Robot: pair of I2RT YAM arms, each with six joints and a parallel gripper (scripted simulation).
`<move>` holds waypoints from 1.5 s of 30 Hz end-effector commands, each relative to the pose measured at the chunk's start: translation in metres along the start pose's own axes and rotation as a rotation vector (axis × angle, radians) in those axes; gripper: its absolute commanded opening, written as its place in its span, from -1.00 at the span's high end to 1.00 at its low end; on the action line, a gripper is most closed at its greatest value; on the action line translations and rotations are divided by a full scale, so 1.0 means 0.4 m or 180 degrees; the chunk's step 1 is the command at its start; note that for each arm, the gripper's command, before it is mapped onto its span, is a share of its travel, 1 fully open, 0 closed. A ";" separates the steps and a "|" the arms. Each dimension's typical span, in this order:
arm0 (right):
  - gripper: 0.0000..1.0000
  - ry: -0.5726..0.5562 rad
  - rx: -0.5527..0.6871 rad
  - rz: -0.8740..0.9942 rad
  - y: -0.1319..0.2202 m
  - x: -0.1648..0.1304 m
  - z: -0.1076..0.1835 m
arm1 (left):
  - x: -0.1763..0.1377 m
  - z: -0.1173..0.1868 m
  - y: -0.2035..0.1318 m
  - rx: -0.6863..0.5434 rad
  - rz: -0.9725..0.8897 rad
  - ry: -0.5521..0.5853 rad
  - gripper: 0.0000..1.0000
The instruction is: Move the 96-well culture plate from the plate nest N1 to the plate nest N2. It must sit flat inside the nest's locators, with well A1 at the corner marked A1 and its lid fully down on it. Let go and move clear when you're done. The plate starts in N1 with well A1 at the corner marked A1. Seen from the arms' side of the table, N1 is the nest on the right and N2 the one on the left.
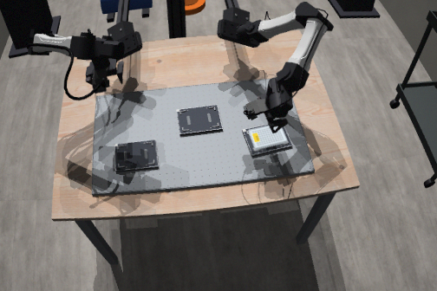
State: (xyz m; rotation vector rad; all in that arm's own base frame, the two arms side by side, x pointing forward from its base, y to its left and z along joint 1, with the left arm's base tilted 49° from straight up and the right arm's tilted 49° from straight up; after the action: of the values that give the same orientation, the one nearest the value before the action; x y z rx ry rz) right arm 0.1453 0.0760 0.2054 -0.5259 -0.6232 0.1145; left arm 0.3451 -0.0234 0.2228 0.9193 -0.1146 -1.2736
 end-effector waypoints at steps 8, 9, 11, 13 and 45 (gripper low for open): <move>-1.00 0.0109 -0.0306 0.0059 0.009 -0.006 0.003 | -0.001 0.009 0.004 0.0021 0.0024 -0.0010 -1.00; -1.00 0.0109 -0.0306 0.0059 0.009 -0.006 0.003 | -0.001 0.009 0.004 0.0021 0.0024 -0.0010 -1.00; -1.00 0.0109 -0.0306 0.0059 0.009 -0.006 0.003 | -0.001 0.009 0.004 0.0021 0.0024 -0.0010 -1.00; -1.00 0.0109 -0.0306 0.0059 0.009 -0.006 0.003 | -0.001 0.009 0.004 0.0021 0.0024 -0.0010 -1.00; -1.00 0.0109 -0.0306 0.0059 0.009 -0.006 0.003 | -0.129 0.249 -0.245 0.0030 0.3177 -0.0011 -1.00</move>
State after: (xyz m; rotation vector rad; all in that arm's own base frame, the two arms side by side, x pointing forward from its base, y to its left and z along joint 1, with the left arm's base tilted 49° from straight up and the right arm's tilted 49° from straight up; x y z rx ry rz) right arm 0.1453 0.0760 0.2054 -0.5259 -0.6232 0.1145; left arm 0.2193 -0.0342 0.2470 0.7125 -0.5211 -0.5245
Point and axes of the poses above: on each arm, the point where the finger pads meet when closed, its own z axis back along the fingers, its own y axis across the jaws, x = y × z, the point moved 4 cm from there along z, back along the fingers, and after that the axes turned 5 degrees about z, right-handed, at the moved point
